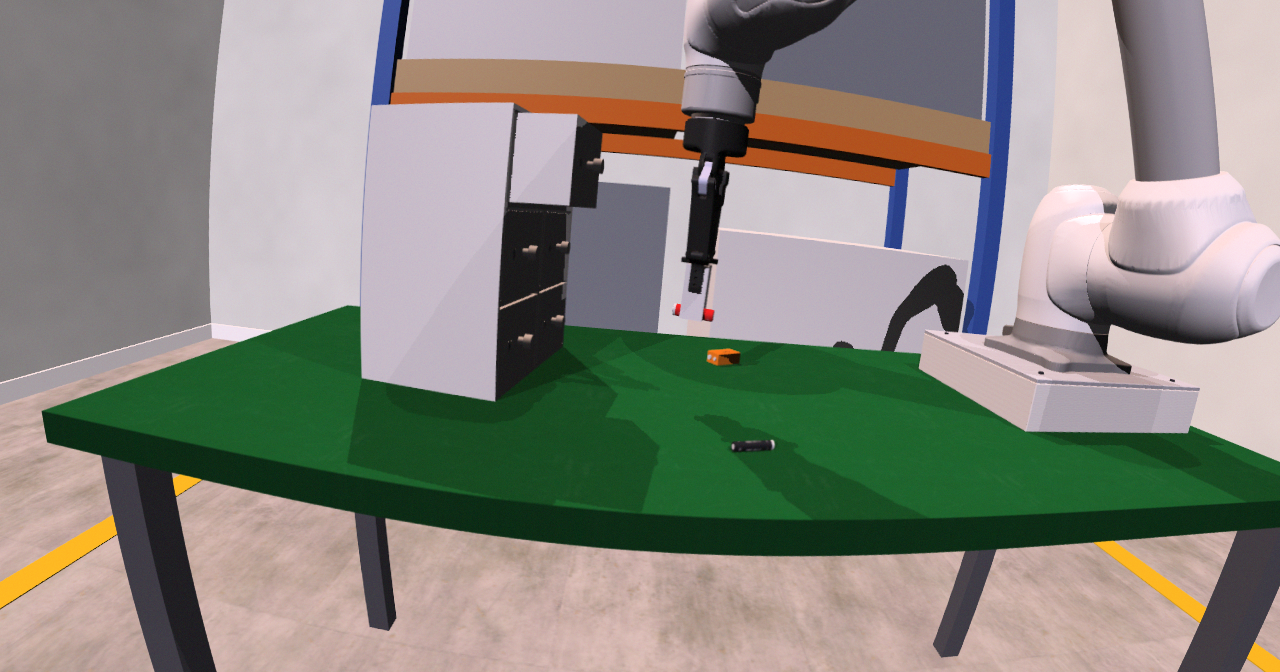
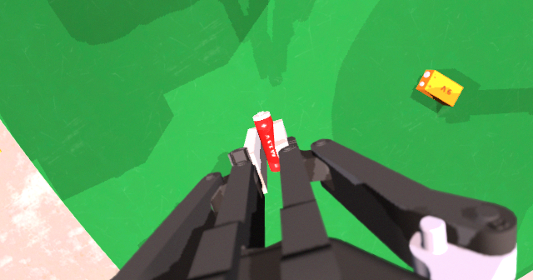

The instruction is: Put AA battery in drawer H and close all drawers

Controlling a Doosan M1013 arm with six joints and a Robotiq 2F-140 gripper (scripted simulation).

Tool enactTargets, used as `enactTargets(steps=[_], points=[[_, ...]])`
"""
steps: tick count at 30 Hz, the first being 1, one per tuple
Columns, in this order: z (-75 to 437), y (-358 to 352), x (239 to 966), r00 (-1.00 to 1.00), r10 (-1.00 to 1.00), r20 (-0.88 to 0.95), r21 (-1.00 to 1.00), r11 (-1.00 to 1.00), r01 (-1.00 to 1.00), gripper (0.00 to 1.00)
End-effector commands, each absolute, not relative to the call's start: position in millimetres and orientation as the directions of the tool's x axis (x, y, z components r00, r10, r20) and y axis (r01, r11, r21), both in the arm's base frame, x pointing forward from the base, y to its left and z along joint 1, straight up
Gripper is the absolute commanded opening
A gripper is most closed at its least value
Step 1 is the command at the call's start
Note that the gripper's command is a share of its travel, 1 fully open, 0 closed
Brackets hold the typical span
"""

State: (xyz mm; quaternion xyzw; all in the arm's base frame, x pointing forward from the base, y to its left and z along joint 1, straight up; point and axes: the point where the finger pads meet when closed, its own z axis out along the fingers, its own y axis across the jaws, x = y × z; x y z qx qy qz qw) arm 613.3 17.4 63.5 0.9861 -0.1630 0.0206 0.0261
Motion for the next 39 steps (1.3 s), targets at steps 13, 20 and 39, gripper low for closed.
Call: enactTargets(steps=[13,20,39], points=[[84,17,613,0.977,-0.215,0.003,-0.001,-0.977,-0.215,0.06],[103,17,613,0.977,-0.215,0.003,-0.001,-0.977,-0.215,0.06],[177,17,613,0.977,-0.215,0.003,-0.001,-0.977,-0.215,0.06]])
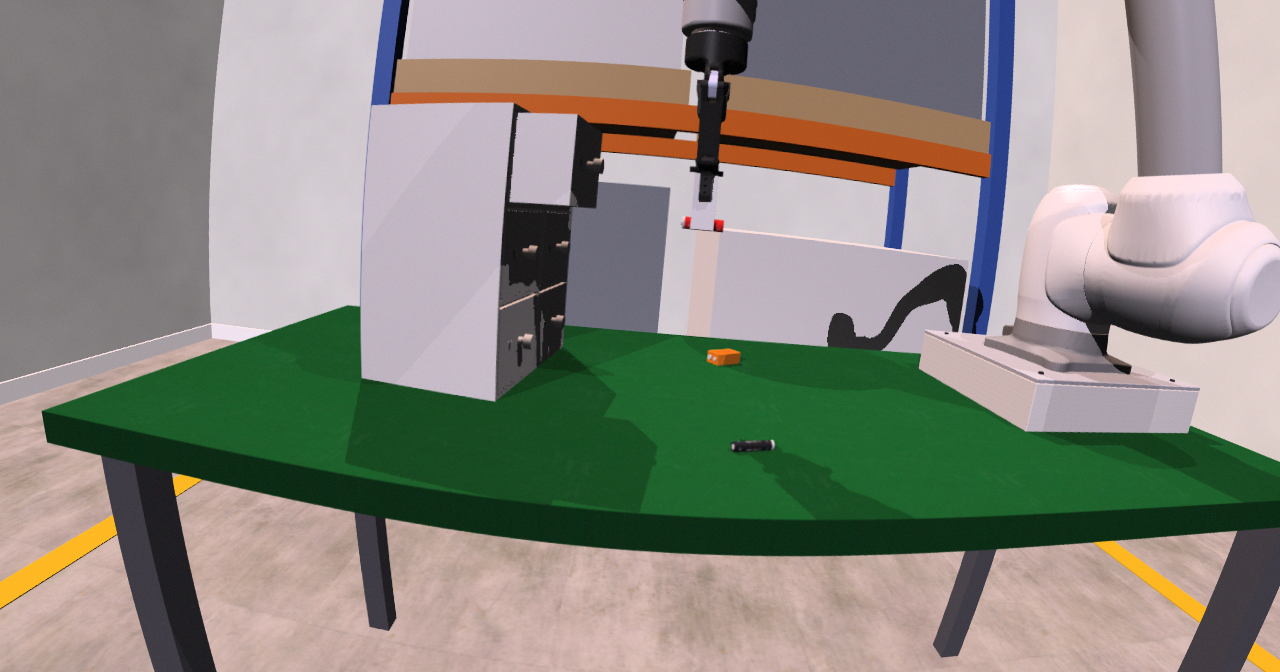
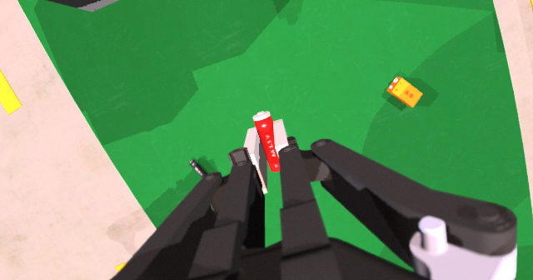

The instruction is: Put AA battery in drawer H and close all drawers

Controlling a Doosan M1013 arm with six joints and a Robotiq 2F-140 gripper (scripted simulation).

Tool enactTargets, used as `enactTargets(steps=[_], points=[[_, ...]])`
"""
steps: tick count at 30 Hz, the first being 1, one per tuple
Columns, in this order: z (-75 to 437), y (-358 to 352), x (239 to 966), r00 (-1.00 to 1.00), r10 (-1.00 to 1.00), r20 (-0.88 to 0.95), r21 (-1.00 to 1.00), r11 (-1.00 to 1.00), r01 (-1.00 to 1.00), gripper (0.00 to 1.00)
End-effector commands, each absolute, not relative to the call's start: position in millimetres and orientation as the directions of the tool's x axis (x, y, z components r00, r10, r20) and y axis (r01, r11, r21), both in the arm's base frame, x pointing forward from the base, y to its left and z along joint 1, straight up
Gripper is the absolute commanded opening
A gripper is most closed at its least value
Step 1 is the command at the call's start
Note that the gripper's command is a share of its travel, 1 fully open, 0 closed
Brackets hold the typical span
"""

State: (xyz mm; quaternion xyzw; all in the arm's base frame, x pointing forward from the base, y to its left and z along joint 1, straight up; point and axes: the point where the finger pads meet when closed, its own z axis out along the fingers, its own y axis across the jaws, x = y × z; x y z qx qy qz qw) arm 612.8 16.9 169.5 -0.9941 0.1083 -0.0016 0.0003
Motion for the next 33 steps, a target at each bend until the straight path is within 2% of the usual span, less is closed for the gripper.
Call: enactTargets(steps=[1,14,33], points=[[182,17,613,0.977,-0.215,0.003,-0.001,-0.977,-0.215,0.06],[248,17,613,0.977,-0.215,0.003,-0.001,-0.977,-0.215,0.06],[299,17,612,0.977,-0.215,0.003,-0.001,-0.977,-0.215,0.06]])
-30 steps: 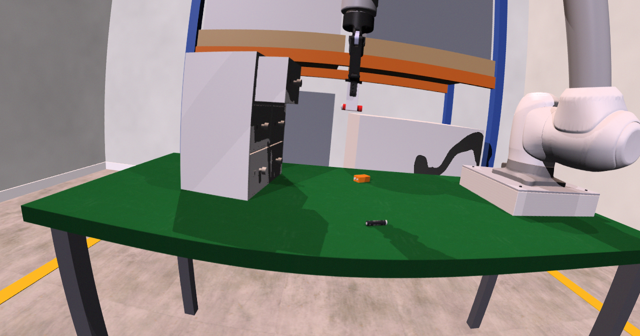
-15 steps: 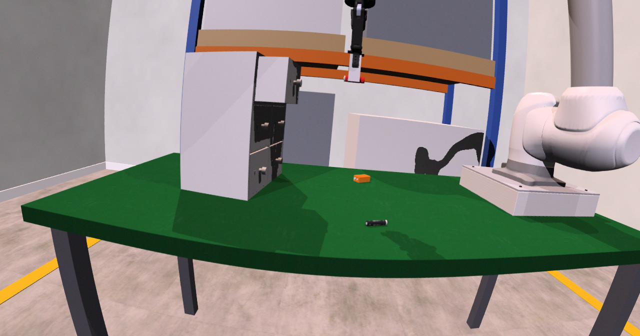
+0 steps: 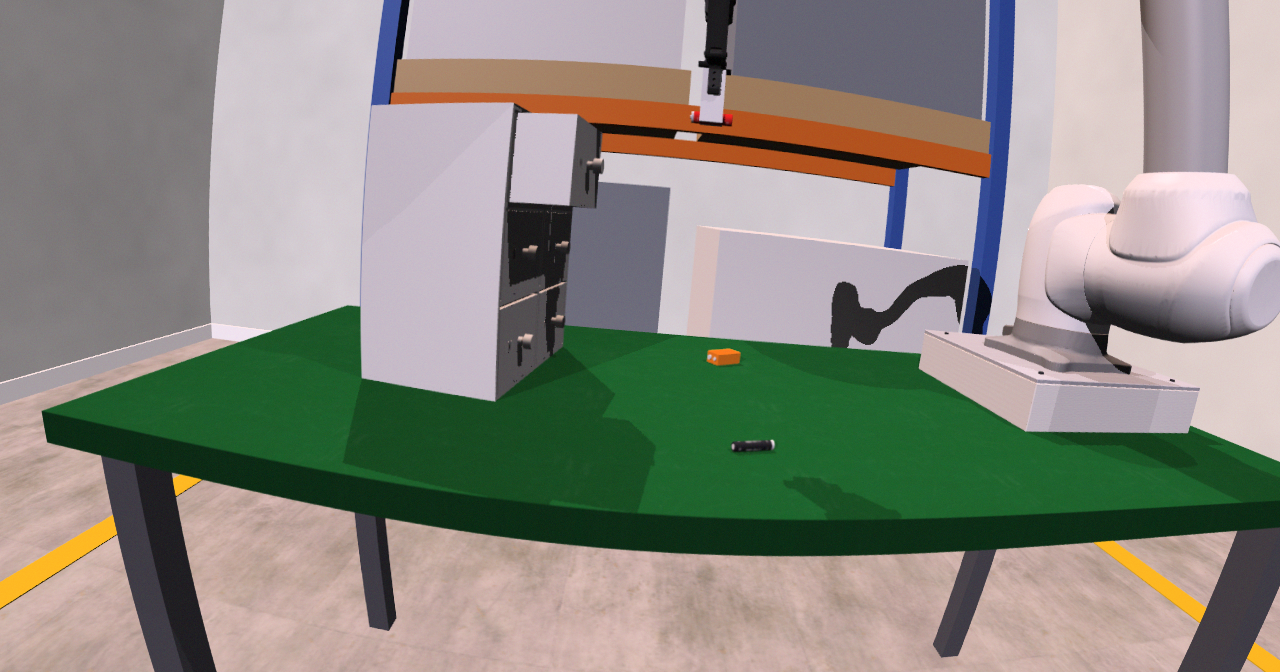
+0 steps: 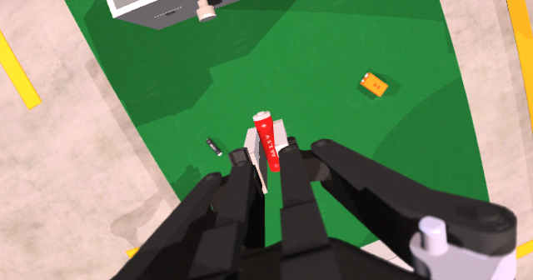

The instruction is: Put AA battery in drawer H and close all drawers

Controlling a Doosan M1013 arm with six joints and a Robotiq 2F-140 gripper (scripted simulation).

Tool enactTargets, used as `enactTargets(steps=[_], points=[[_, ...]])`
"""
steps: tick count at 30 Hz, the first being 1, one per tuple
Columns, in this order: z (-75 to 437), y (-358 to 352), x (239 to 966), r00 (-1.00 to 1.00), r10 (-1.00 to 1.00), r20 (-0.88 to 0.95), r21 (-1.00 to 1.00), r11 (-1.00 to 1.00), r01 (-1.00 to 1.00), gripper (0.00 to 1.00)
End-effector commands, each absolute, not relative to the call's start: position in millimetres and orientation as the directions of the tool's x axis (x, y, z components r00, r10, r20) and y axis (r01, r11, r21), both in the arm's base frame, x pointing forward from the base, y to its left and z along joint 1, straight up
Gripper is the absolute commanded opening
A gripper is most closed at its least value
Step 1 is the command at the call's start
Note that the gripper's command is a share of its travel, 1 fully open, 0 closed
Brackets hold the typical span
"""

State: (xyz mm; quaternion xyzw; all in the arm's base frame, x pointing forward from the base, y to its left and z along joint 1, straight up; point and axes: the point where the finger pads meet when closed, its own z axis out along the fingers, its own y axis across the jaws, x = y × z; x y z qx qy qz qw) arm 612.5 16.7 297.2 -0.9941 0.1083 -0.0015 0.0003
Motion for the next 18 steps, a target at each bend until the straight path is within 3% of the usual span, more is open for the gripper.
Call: enactTargets(steps=[1,18], points=[[301,17,612,0.977,-0.215,0.003,-0.001,-0.977,-0.215,0.06],[314,17,612,0.977,-0.215,0.003,-0.001,-0.977,-0.215,0.06]])
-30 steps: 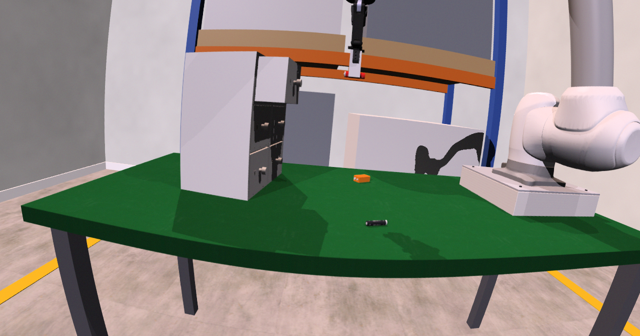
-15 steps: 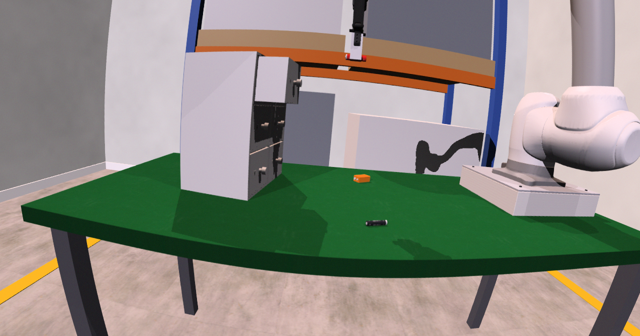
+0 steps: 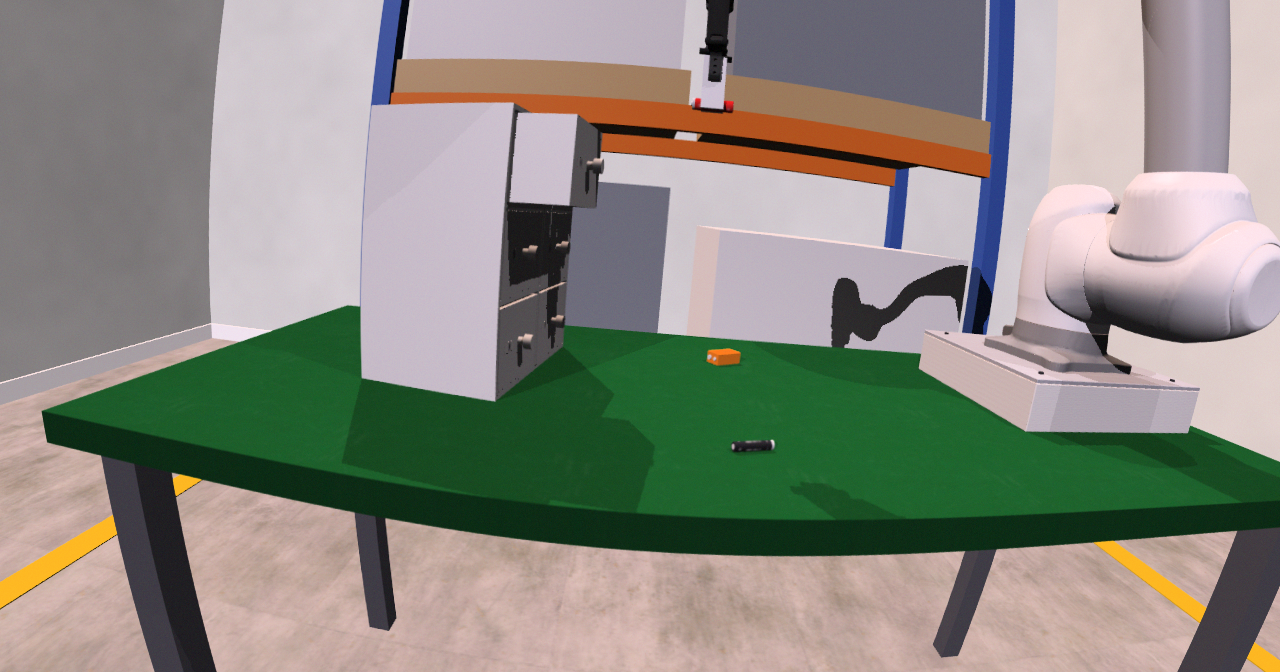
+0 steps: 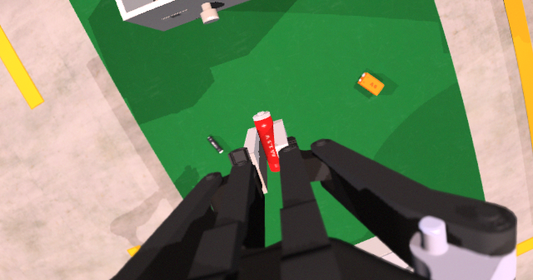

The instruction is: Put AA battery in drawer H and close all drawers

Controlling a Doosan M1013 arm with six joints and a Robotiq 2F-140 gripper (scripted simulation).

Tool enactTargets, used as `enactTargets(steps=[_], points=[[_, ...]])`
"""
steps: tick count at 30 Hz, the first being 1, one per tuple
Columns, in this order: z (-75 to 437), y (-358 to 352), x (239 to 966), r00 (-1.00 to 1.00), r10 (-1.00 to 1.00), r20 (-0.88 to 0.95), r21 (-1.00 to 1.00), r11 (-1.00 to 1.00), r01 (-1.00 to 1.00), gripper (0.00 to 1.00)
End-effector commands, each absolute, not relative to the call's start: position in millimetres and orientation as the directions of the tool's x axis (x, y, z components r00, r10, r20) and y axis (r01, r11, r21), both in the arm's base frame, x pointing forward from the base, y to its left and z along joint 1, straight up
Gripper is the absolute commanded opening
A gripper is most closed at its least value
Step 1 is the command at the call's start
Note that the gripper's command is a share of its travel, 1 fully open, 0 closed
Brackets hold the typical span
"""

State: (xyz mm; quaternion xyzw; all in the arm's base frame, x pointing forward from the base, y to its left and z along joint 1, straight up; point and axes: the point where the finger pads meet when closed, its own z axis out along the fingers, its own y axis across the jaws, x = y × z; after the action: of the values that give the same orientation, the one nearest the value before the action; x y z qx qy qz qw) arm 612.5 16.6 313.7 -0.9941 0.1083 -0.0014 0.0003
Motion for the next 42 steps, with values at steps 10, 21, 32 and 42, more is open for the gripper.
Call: enactTargets(steps=[10,21,32,42], points=[[314,17,612,0.976,-0.215,0.015,-0.001,-0.977,-0.215,0.06],[312,17,610,0.971,-0.214,0.106,-0.001,-0.977,-0.215,0.06],[309,18,606,0.921,-0.203,0.333,-0.001,-0.977,-0.215,0.06],[304,19,599,0.775,-0.172,0.608,-0.001,-0.976,-0.216,0.06]])
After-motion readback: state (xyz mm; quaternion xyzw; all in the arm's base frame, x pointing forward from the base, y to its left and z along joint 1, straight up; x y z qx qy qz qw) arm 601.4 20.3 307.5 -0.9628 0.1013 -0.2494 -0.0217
